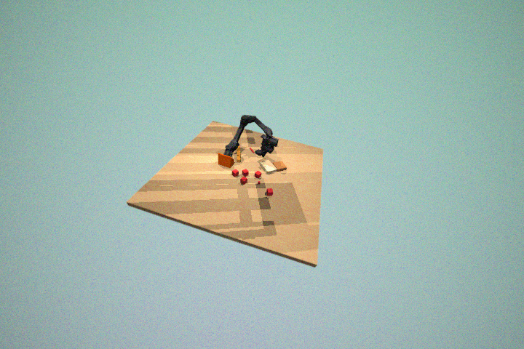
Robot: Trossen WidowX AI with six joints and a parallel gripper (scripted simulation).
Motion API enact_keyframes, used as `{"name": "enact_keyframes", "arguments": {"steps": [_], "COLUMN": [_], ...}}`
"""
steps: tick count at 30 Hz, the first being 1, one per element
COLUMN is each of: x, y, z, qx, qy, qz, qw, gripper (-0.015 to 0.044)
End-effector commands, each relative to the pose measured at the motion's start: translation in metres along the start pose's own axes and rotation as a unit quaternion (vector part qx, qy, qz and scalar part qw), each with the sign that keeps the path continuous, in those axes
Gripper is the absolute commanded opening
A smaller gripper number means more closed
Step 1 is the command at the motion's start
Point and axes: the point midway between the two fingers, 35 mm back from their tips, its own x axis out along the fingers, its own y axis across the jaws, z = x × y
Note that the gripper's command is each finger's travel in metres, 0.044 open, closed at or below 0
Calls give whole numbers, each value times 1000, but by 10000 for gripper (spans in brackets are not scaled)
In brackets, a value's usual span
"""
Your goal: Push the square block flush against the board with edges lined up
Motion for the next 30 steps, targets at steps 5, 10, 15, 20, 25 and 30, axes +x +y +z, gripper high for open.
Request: {"name": "enact_keyframes", "arguments": {"steps": [5, 10, 15, 20, 25, 30], "x": [0, 0, -1, -1, -1, -1], "y": [-19, -31, -46, -60, -75, -90], "z": [25, 40, 54, 67, 79, 90], "qx": [-137, -221, -305, -385, -463, -537], "qy": [1, 1, 0, 2, 4, 5], "qz": [-6, -8, -10, -9, -6, -2], "qw": [991, 975, 952, 923, 886, 843], "gripper": [0, 0, 0, 0, 0, 0]}}
